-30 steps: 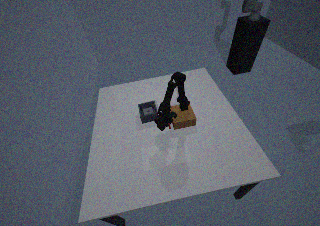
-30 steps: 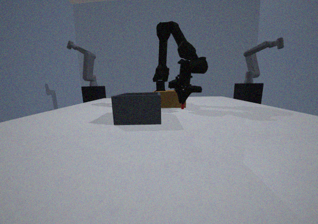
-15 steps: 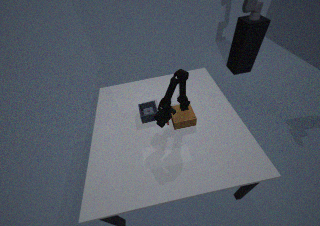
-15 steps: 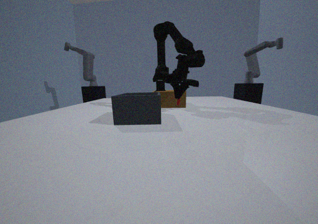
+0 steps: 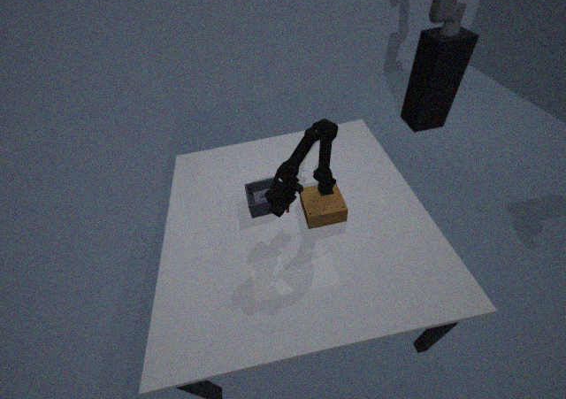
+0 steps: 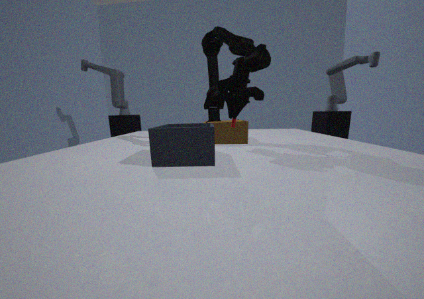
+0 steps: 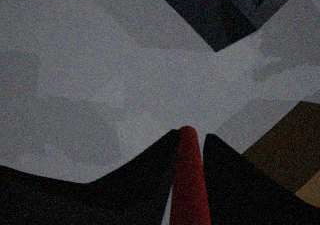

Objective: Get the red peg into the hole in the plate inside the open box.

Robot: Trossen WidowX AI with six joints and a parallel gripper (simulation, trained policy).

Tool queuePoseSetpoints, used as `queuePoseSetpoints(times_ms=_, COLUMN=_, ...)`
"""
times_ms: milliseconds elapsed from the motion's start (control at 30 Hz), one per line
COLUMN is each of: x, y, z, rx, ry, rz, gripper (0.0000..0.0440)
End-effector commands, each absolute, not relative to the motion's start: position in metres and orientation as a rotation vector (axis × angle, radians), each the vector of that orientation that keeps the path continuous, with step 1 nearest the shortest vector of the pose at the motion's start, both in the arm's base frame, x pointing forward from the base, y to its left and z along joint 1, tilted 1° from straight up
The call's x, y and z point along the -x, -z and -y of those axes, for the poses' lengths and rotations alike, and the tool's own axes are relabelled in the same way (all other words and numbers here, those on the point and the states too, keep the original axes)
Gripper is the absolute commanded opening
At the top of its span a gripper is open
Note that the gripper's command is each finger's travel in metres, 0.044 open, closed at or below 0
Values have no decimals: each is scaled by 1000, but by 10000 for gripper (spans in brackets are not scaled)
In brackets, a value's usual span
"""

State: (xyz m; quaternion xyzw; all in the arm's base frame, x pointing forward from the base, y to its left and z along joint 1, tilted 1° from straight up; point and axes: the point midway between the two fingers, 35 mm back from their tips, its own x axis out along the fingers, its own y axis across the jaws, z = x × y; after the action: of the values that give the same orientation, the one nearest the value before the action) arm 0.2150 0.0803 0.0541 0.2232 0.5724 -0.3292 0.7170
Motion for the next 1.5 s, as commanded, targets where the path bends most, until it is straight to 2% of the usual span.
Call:
queuePoseSetpoints(times_ms=0, x=-228, y=-71, z=-75, rx=-490, ry=714, rz=-1237, gripper=0)
queuePoseSetpoints(times_ms=667, x=-277, y=-103, z=-16, rx=-555, ry=775, rz=-1185, gripper=0)
queuePoseSetpoints(times_ms=1467, x=-321, y=-83, z=61, rx=-701, ry=875, rz=-1153, gripper=6)
